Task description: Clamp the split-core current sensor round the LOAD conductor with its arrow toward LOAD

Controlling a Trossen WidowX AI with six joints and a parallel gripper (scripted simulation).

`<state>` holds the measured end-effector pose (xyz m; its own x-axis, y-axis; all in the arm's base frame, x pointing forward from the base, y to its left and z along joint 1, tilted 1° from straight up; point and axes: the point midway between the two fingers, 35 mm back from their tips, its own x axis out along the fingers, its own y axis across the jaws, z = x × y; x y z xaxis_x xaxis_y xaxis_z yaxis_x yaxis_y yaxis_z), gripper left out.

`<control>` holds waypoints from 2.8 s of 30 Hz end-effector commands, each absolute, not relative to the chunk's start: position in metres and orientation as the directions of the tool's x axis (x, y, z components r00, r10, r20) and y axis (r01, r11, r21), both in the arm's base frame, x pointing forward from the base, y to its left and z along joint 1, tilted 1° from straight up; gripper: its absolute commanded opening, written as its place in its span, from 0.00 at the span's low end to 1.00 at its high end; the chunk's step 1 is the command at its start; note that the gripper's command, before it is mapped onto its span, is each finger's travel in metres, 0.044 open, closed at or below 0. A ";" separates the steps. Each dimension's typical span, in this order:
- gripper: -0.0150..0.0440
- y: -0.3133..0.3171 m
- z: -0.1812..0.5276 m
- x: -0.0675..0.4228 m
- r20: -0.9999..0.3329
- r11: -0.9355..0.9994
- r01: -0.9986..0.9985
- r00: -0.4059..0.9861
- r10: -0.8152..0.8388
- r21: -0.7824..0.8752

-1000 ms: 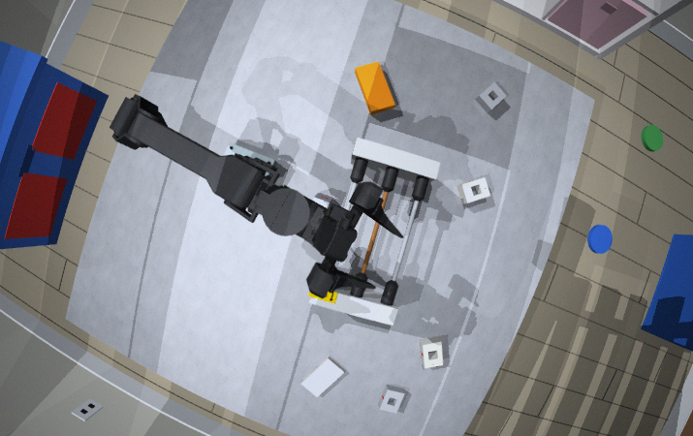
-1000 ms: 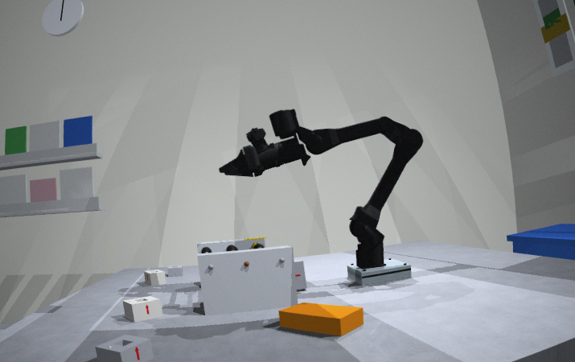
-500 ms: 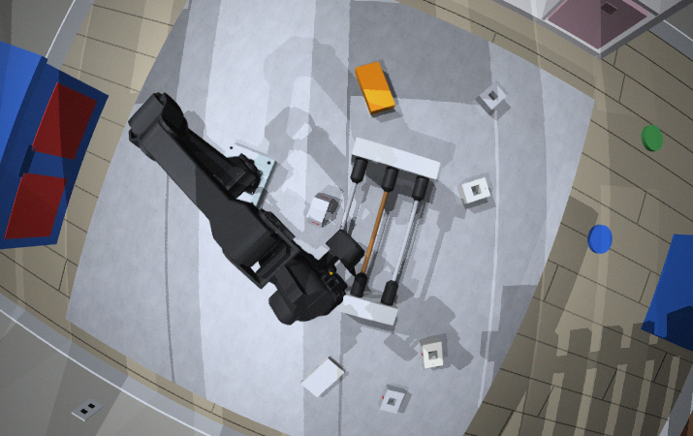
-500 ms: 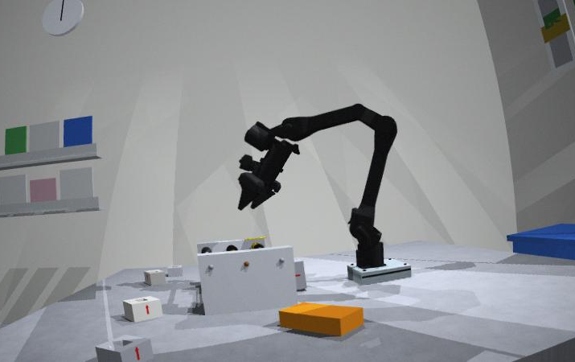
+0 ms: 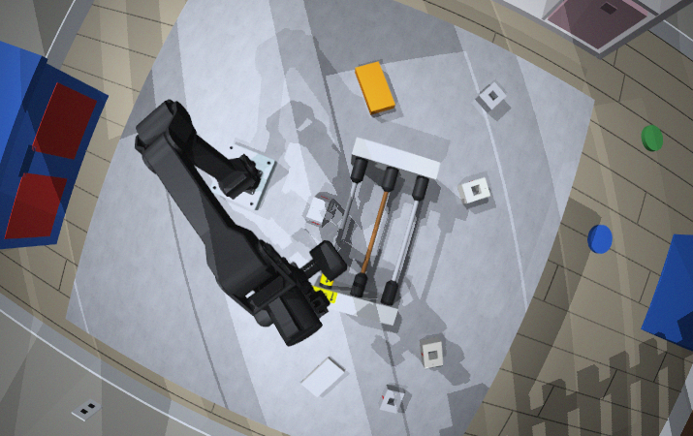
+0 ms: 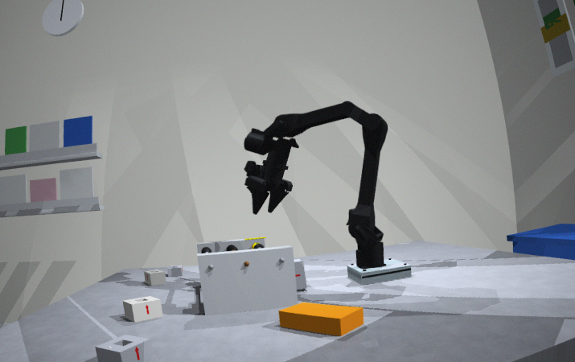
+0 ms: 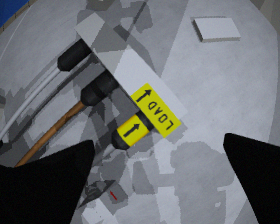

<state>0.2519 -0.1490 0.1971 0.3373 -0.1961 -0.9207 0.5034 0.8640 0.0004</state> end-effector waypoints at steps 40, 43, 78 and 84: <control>1.00 -0.008 0.106 0.202 -1.000 0.999 -0.043 0.004 0.014 0.014; 1.00 -0.008 0.101 0.202 -1.000 0.999 -0.043 0.004 0.014 0.014; 0.69 -0.008 0.068 0.202 -1.000 0.999 -0.042 0.005 0.013 0.013; 0.62 -0.008 0.068 0.202 -1.000 0.999 -0.042 0.005 0.013 0.013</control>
<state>0.2012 -0.0080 0.0671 0.0036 0.0141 -0.9999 -0.0423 0.9990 0.0139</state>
